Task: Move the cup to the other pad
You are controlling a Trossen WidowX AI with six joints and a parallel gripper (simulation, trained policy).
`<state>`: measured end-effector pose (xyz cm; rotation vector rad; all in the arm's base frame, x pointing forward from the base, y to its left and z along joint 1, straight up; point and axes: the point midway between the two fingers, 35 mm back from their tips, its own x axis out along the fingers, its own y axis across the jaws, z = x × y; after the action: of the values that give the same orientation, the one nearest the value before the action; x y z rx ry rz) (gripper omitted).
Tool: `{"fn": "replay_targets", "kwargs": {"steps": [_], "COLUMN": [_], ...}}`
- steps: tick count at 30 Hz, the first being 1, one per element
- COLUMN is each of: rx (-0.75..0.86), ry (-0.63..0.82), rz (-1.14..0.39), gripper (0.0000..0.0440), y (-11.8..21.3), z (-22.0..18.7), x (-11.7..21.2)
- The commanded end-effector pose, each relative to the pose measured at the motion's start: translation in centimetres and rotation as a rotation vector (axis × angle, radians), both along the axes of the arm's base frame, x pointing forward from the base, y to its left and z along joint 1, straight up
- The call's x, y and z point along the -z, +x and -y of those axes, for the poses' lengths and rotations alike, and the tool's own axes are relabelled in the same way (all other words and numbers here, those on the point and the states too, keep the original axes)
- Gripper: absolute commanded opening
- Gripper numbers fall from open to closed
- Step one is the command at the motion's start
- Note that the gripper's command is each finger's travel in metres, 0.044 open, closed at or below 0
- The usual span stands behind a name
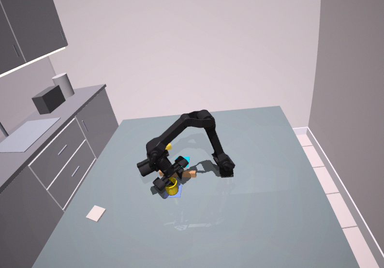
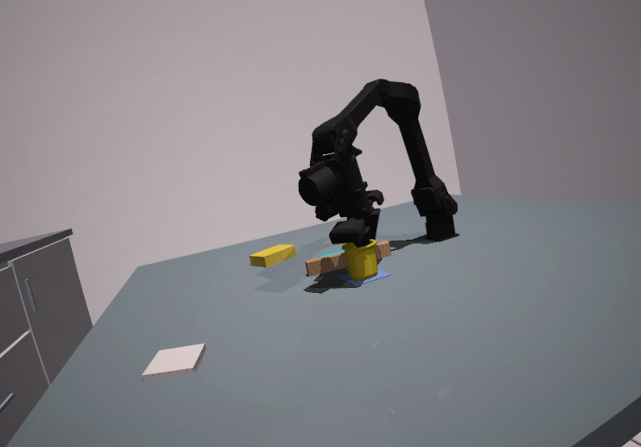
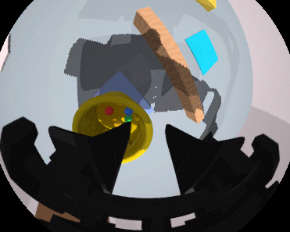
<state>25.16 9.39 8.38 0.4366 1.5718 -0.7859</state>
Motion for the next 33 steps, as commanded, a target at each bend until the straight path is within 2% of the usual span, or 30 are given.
{"fn": "replay_targets", "kwargs": {"steps": [1,3,12,22,33], "rx": [-0.028,-0.040,-0.083,-0.058,0.028], "ry": [-0.004,-0.001,0.002,0.025,0.057], "rz": [-0.017,-0.019,-0.004,0.023,0.087], "gripper": [0.0200,0.0196,0.0000,0.0001,0.0018], "y": [-0.4,-0.4,-0.7,-1.0,-1.3], "z": [0.2,0.3,0.9,1.4,2.6], "x": [1.4,1.8,2.1,0.1,-3.7]}}
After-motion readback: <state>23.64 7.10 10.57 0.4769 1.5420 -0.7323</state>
